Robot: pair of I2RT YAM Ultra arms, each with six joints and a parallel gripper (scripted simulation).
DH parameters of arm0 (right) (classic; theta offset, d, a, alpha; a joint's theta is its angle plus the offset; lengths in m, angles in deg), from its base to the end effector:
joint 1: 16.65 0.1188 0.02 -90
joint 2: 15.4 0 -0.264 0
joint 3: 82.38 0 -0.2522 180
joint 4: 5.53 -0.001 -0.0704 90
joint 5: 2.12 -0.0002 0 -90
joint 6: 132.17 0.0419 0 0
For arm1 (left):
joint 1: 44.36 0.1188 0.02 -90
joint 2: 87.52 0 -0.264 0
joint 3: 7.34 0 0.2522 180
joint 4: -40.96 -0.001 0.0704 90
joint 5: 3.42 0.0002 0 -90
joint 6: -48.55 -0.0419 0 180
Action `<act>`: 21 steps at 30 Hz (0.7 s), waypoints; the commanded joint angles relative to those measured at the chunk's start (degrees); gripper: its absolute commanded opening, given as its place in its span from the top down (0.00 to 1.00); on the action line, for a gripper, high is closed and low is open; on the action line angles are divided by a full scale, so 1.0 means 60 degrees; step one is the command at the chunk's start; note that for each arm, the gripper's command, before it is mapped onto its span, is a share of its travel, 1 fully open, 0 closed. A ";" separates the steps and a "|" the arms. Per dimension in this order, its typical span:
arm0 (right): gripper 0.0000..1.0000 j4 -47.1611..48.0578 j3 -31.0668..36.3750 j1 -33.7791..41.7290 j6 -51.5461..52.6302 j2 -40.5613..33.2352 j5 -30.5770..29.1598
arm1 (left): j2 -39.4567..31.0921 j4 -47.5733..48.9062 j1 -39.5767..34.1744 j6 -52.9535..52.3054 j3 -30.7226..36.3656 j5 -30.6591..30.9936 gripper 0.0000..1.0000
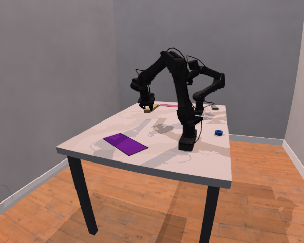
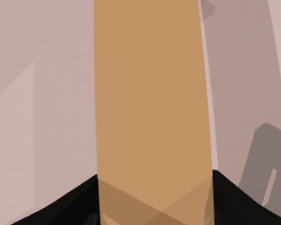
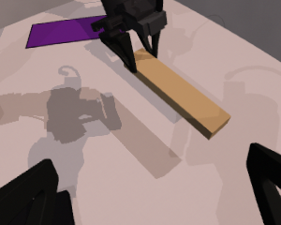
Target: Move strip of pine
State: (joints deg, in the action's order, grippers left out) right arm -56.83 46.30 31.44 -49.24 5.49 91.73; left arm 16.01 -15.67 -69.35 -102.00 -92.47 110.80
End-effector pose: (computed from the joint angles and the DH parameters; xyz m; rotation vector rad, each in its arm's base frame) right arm 0.0610 0.0737 0.3005 -0.9535 1.7268 0.5381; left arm 0.3094 -0.1621 0.1909 1.9119 1.9534 -0.4486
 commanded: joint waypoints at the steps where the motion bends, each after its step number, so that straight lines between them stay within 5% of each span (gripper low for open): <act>1: 0.00 0.0027 -0.0006 -0.0065 -0.0013 -0.0165 0.0028 | 0.0073 -0.0167 0.0043 -0.0106 -0.0300 0.0325 0.60; 5: 0.00 0.0027 -0.0006 -0.0065 -0.0013 -0.0165 0.0028 | -0.0073 -0.0356 -0.0174 0.0098 -0.0366 0.0295 0.60; 7: 0.23 -0.0147 -0.0017 -0.0095 -0.0239 -0.0139 0.0136 | -0.0071 -0.0361 -0.0174 0.0097 -0.0370 0.0295 0.60; 14: 0.23 -0.0517 -0.0560 -0.0217 -0.1480 0.0835 0.0468 | -0.0067 -0.0365 -0.0129 0.0072 -0.0378 0.0294 0.60; 21: 0.23 -0.1060 -0.2030 -0.1160 -0.3876 0.3775 0.1355 | -0.0067 -0.0351 -0.0128 0.0070 -0.0379 0.0294 0.60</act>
State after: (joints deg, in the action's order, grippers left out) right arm -61.29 38.54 26.83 -64.56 22.73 96.45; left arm 16.01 -17.16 -70.03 -101.93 -92.97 110.83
